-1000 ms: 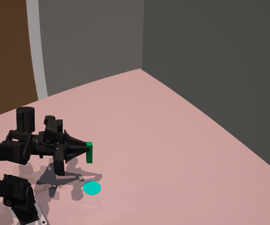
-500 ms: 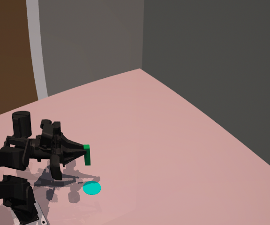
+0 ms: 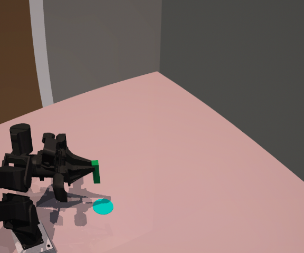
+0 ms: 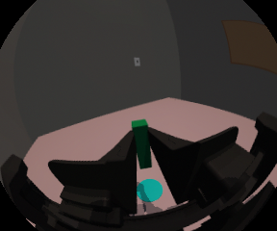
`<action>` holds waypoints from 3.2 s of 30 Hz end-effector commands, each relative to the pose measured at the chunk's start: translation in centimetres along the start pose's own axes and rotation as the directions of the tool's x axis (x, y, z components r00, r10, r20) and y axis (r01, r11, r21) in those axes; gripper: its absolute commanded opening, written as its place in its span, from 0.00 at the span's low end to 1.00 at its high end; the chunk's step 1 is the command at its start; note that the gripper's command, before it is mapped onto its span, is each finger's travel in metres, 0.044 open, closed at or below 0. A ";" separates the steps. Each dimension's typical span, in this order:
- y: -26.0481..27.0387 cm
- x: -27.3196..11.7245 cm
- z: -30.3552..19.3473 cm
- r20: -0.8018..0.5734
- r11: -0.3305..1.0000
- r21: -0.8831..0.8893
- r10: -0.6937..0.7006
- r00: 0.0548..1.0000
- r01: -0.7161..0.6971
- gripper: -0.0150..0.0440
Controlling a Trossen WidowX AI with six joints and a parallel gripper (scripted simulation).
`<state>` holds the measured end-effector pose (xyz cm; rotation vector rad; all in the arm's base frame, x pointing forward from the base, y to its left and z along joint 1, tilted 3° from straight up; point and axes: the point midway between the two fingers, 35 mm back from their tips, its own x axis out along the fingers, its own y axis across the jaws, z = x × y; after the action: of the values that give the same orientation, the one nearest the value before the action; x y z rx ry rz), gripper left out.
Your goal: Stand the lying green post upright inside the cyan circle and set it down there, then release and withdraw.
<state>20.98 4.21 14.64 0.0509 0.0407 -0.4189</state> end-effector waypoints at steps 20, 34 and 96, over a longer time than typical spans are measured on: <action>0.4 0.2 -1.2 -0.005 1.000 -0.006 -0.012 1.000 0.012 0.29; 0.8 0.4 -3.1 -0.014 1.000 -0.017 -0.026 1.000 0.025 0.29; 0.2 1.3 -10.6 -0.041 0.996 0.056 -0.073 0.997 0.075 0.29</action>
<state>21.79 4.45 4.45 0.0953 0.0702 -0.4934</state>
